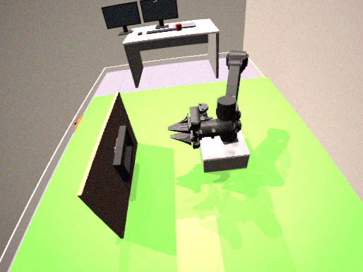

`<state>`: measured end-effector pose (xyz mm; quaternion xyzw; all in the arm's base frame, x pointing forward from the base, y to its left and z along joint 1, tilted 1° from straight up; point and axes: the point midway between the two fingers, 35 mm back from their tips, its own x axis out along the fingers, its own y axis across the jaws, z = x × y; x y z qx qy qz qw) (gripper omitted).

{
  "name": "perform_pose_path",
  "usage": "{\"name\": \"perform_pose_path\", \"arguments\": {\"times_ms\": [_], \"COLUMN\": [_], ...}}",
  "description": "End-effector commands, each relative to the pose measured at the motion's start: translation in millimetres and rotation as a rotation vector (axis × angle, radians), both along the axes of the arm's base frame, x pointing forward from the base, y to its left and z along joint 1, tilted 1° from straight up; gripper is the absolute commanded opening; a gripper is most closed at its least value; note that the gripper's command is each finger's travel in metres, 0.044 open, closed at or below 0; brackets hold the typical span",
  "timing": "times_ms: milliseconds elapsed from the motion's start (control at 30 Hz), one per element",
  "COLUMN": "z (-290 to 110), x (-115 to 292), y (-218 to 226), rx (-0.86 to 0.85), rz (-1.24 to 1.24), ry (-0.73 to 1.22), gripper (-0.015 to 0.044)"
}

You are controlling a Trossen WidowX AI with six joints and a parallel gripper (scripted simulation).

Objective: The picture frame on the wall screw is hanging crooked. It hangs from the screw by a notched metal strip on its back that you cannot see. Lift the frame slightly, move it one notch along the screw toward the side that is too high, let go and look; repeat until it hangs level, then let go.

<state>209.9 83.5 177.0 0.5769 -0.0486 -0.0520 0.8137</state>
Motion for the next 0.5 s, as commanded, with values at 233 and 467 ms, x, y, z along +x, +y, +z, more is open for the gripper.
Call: {"name": "perform_pose_path", "arguments": {"times_ms": [233,467], "z": [-1.5,-1.5], "x": [-10.3,-10.3], "y": [-3.9,-3.9], "rx": [-0.012,-0.012], "rz": [-0.003,-0.003], "ry": [0.006,0.006], "gripper": [0.026,0.026]}}
